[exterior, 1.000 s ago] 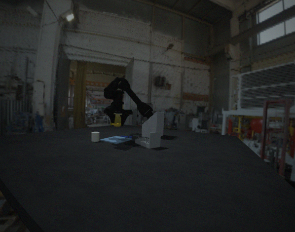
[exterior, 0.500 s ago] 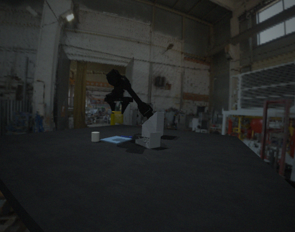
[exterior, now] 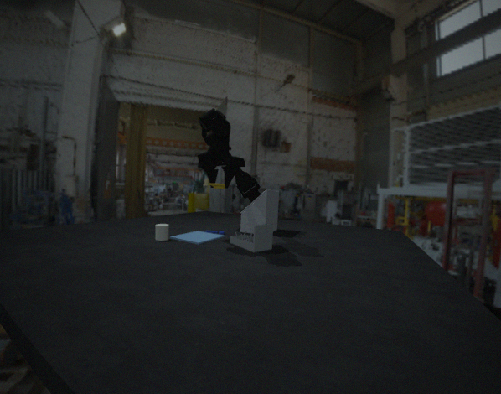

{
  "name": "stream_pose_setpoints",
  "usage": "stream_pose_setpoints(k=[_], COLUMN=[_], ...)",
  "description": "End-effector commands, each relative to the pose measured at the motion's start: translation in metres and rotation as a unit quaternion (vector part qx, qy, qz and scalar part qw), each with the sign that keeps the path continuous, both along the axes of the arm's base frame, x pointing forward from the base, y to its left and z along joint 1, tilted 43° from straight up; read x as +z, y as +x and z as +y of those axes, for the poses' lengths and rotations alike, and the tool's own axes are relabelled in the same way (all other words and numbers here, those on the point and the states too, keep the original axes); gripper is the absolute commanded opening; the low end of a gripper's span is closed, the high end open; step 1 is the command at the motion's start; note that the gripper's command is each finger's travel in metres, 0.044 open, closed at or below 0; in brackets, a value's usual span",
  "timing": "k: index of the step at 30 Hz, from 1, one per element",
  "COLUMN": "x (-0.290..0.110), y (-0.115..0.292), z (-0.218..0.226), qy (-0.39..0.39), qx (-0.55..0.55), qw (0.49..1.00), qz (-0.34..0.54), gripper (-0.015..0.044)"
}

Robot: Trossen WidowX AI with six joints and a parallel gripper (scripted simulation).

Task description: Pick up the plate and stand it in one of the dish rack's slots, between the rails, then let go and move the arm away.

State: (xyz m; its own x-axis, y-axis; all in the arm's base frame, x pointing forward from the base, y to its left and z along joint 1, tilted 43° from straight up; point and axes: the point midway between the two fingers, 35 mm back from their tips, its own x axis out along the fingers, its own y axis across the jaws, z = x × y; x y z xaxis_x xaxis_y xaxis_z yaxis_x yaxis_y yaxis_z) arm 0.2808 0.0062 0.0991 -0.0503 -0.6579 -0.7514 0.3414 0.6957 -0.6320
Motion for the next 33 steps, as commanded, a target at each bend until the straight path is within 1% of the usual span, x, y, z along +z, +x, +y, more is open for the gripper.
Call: stream_pose_setpoints(k=[1, 4, 11, 22, 33], x=[-0.028, -0.043, -0.044, -0.067, -0.088], y=[-0.017, -0.029, -0.03, -0.037, -0.043], z=[0.029, 0.045, 0.045, 0.028, 0.013], qy=[-0.005, -0.01, -0.01, 0.068, 0.167], qx=[-0.048, -0.078, -0.079, -0.052, -0.008], qw=[0.998, 0.995, 0.995, 0.995, 0.979], qz=[-0.037, -0.062, -0.062, 0.041, 0.118], gripper=[0.0, 0.0, 0.0, 0.0, 0.0])
